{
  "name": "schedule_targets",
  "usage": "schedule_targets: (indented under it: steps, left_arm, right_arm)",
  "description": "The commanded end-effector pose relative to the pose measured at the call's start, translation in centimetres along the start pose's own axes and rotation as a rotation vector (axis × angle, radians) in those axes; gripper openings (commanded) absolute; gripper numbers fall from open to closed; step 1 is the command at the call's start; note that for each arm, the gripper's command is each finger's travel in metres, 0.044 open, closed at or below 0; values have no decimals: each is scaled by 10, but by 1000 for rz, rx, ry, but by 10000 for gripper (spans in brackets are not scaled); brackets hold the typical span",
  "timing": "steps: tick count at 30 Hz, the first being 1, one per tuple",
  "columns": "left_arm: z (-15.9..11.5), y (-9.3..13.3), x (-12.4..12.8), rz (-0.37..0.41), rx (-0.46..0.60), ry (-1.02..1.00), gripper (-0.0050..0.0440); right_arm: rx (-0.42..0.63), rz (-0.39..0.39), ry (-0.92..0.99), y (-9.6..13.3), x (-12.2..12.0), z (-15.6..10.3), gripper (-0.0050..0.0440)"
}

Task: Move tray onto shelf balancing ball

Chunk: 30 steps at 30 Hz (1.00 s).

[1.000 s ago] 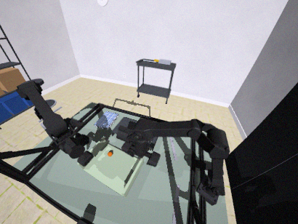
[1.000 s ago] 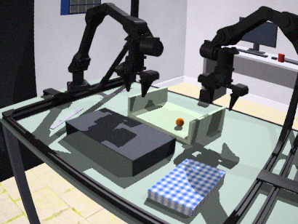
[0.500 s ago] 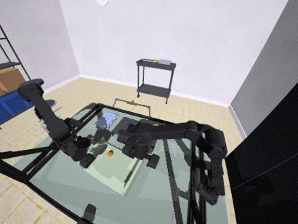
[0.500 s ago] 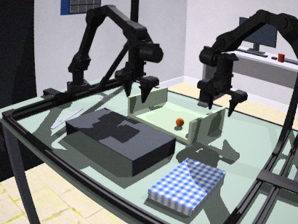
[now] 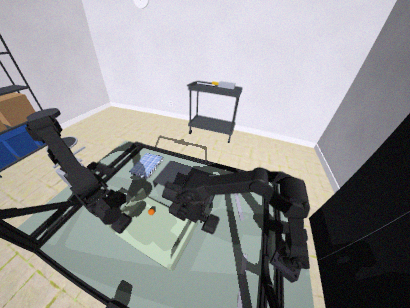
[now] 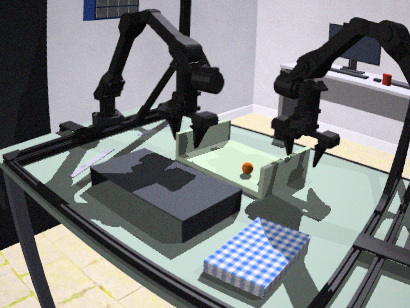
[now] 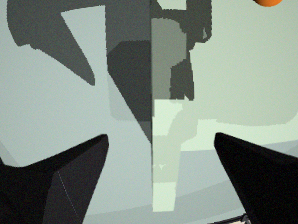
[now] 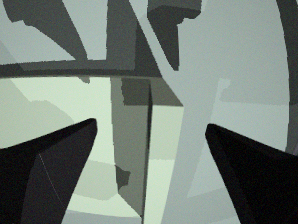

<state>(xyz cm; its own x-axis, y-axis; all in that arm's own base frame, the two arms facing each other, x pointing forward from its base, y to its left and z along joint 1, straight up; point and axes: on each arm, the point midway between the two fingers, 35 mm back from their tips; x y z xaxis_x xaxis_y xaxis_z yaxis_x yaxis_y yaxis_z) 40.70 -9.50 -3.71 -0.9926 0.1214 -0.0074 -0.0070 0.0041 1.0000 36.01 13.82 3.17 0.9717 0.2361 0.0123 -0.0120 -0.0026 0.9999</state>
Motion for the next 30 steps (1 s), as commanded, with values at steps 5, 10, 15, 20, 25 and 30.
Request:
schedule_targets:
  steps: [5,10,15,20,25,30]
  left_arm:
    - [0,-4,2,7,-3,2,256]
    - [0,-4,2,7,-3,2,136]
    - [0,-4,2,7,-3,2,20]
    - [0,-4,2,7,-3,2,20]
    - [0,-4,2,7,-3,2,20]
    - [0,-4,2,7,-3,2,20]
  right_arm:
    - [0,-12,3,-5,-2,0,256]
    - [0,-12,3,-5,-2,0,136]
    - [0,-12,3,-5,-2,0,20]
    - [0,-12,3,-5,-2,0,20]
    - [0,-12,3,-5,-2,0,20]
    - [0,-12,3,-5,-2,0,20]
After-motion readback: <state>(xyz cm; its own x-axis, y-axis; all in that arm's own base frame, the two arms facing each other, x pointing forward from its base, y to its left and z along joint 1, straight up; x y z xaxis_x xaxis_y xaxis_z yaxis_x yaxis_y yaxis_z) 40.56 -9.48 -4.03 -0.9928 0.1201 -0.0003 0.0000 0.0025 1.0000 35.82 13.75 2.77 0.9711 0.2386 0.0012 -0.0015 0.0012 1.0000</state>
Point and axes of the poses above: on each arm, the point midway between the two fingers, 35 mm back from their tips, its own y axis back along the fingers, its own x axis across the jaws, z = x × y, and after that the axes turned 3 degrees about -y, right-handed
